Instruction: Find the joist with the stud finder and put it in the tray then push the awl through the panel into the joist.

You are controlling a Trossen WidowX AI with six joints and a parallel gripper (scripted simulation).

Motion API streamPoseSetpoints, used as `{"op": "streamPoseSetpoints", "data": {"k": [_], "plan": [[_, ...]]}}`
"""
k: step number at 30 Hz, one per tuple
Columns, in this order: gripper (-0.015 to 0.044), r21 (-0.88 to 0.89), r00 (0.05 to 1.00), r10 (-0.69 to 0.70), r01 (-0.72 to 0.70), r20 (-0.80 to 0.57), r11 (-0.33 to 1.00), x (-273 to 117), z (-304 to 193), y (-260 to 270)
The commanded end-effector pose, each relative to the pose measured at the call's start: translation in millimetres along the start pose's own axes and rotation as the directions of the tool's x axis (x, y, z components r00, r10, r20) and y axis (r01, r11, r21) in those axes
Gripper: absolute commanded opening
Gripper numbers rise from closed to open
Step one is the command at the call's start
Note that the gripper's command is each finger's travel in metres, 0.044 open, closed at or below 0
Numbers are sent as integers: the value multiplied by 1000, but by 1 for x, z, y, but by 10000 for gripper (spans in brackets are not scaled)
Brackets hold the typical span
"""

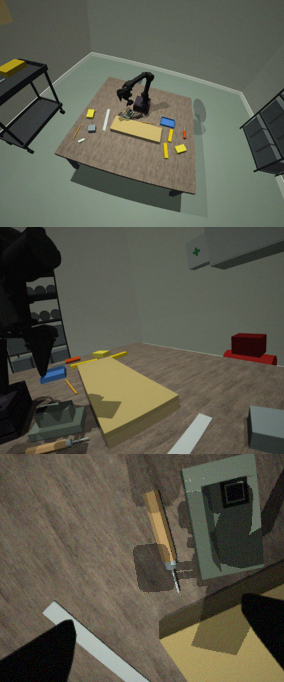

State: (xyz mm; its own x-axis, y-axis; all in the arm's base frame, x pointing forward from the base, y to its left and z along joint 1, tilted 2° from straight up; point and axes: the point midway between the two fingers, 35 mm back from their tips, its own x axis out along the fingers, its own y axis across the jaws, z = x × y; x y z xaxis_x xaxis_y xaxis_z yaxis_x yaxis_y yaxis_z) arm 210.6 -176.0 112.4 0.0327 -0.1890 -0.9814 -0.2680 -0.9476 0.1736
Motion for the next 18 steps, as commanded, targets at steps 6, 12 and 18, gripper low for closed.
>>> {"op": "streamPoseSetpoints", "data": {"k": [6, 12, 18], "plan": [[440, -120, 939, -103, 150, 328, 981, 7, 28, -78], [440, -120, 939, -103, 150, 327, 981, 17, 28, -80], [440, -120, 939, -103, 150, 328, 981, 66, 32, -87]]}}
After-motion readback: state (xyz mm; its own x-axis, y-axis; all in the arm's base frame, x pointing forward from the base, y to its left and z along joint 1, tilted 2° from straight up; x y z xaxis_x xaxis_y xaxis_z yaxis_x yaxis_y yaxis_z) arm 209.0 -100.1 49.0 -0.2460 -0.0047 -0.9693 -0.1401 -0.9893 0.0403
